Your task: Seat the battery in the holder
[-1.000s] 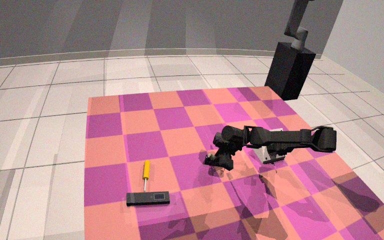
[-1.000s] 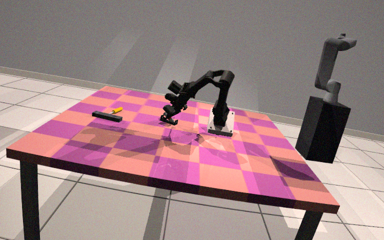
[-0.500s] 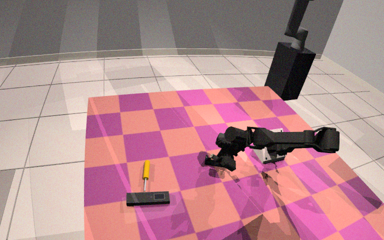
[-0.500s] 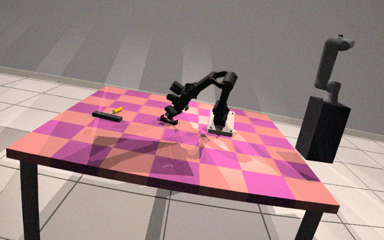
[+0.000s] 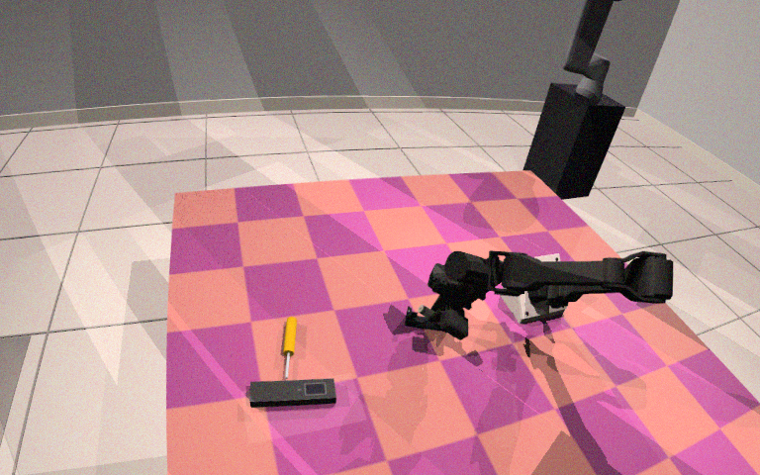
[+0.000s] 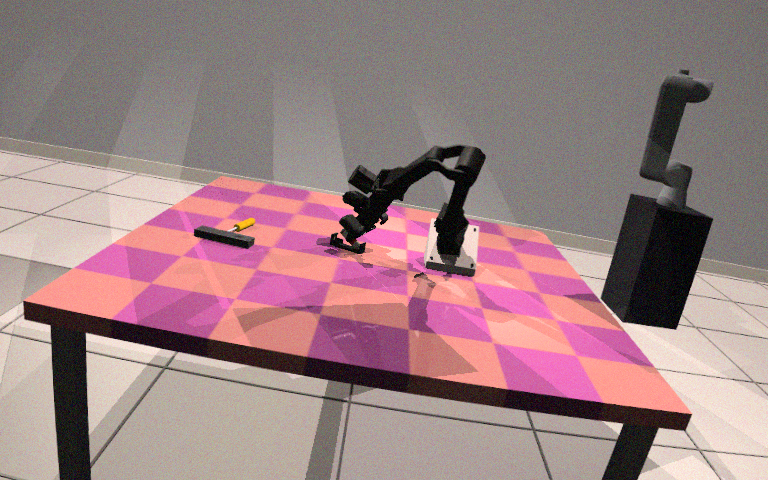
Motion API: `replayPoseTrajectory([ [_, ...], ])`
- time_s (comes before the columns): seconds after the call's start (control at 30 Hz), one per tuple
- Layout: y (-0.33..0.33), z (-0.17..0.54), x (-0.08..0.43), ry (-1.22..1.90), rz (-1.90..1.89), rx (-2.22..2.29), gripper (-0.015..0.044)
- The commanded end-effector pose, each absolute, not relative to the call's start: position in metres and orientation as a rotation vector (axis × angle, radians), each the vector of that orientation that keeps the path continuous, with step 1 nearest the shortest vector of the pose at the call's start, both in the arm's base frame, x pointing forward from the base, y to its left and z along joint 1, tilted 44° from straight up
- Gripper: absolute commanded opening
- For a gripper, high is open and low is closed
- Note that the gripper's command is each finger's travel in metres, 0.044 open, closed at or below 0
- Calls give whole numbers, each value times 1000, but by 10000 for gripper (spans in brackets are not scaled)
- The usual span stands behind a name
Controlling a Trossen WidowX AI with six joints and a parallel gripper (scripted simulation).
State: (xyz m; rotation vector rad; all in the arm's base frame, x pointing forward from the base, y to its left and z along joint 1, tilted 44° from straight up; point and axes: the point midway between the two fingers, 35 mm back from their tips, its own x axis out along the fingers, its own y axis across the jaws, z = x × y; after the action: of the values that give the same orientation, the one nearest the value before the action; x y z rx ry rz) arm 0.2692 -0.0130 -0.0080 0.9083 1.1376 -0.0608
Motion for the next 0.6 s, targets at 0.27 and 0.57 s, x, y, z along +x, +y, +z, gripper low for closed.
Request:
replayPoseTrajectory([
  [0.27,-12,-12,270,1214,-33,905,64],
  [0.57,-11,-14,272,1265,-14,899,64],
])
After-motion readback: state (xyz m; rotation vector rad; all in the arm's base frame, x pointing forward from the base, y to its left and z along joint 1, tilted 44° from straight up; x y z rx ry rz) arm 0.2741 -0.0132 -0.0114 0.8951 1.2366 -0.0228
